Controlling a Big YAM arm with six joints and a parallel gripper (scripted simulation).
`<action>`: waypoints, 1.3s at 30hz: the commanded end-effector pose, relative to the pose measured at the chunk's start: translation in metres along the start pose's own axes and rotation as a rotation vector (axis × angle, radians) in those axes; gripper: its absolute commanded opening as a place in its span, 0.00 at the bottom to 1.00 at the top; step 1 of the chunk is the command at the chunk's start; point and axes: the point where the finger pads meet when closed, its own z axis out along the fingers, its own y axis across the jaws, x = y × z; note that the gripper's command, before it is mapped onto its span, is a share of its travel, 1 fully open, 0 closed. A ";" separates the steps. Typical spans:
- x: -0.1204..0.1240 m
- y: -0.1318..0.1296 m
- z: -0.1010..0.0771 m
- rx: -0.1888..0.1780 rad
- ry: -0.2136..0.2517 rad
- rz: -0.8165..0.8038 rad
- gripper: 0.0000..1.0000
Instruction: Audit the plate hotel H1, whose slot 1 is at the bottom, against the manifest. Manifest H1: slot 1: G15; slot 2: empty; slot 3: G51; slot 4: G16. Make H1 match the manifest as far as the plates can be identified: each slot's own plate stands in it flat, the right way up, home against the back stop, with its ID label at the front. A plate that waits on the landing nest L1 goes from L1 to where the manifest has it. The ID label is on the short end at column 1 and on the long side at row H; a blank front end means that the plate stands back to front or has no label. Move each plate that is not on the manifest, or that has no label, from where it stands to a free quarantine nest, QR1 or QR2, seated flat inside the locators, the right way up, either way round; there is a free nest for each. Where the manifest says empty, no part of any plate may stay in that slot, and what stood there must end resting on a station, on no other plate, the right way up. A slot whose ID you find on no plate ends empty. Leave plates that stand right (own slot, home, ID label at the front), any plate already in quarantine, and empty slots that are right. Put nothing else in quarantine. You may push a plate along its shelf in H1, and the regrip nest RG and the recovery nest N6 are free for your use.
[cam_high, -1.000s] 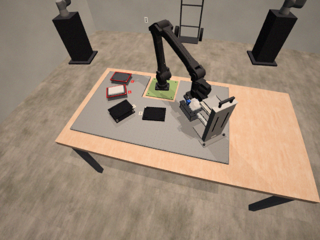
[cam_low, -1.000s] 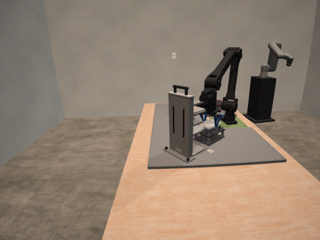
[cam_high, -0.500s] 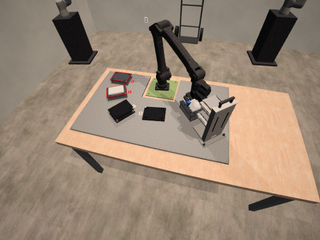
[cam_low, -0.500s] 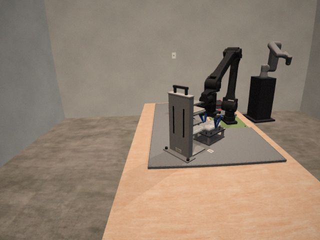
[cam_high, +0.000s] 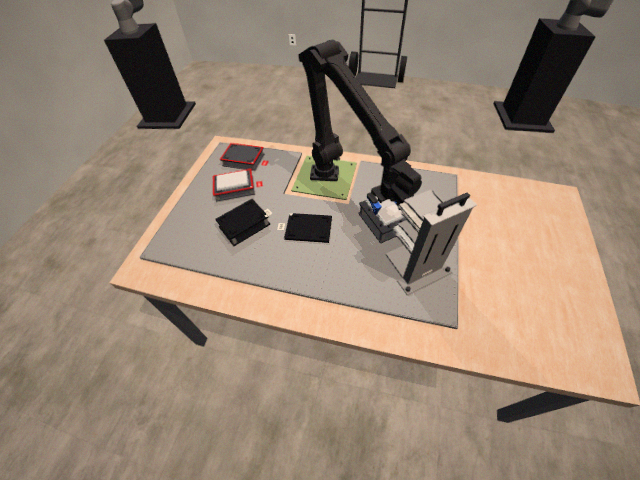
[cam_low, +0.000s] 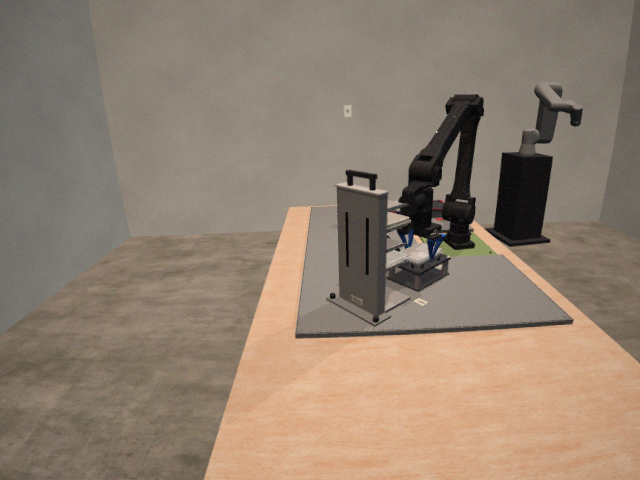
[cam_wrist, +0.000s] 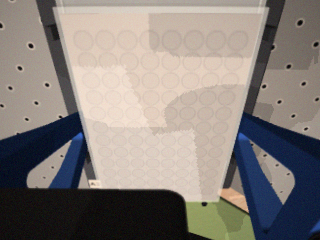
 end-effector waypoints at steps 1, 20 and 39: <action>-0.005 -0.002 0.000 -0.003 -0.020 0.013 0.86; -0.014 0.002 -0.004 -0.008 -0.042 0.003 1.00; -0.022 0.002 -0.044 -0.014 -0.075 0.013 1.00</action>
